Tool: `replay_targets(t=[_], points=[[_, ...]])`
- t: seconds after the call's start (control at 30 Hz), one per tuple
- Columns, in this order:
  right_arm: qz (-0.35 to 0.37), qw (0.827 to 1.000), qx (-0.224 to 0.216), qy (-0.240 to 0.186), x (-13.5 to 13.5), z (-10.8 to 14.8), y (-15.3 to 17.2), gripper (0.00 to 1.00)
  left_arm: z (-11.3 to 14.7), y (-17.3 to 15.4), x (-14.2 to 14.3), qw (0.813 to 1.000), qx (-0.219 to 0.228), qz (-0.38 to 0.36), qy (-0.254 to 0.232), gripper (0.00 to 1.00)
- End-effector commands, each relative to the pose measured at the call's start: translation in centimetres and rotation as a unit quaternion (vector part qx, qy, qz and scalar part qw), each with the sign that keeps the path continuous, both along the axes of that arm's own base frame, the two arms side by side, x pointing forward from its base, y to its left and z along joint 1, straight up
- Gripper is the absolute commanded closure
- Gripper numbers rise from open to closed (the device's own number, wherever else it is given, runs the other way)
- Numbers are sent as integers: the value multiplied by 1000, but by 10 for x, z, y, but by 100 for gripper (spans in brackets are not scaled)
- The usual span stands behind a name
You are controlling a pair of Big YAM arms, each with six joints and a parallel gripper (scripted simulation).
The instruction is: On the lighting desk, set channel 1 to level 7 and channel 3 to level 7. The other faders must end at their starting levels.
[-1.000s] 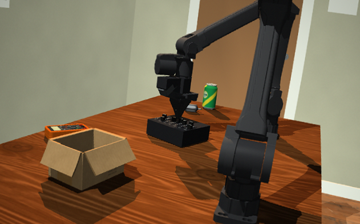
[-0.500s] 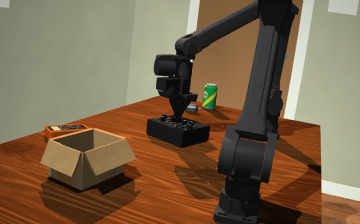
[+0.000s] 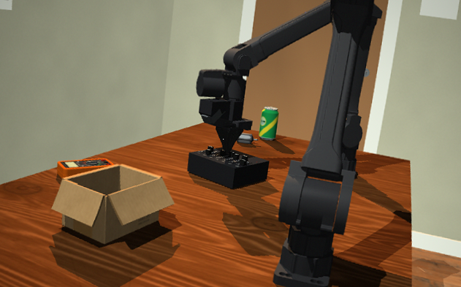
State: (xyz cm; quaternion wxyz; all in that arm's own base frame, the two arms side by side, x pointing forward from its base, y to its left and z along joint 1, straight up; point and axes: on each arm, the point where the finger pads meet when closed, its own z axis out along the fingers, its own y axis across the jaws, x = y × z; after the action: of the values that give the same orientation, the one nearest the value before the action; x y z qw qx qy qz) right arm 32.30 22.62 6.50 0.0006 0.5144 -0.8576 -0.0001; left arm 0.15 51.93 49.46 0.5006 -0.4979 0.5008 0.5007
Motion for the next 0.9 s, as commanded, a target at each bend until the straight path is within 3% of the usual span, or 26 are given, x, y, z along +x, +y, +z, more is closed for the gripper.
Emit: replay_targets(t=[0.0, 0.87], points=[[0, 1000, 12, -18, 18, 14, 17, 100, 4, -1, -4, 1000, 8, 5, -7, 0], [1, 1000, 11, -16, 18, 13, 19, 100, 4, -1, -4, 1000, 8, 5, -7, 0]])
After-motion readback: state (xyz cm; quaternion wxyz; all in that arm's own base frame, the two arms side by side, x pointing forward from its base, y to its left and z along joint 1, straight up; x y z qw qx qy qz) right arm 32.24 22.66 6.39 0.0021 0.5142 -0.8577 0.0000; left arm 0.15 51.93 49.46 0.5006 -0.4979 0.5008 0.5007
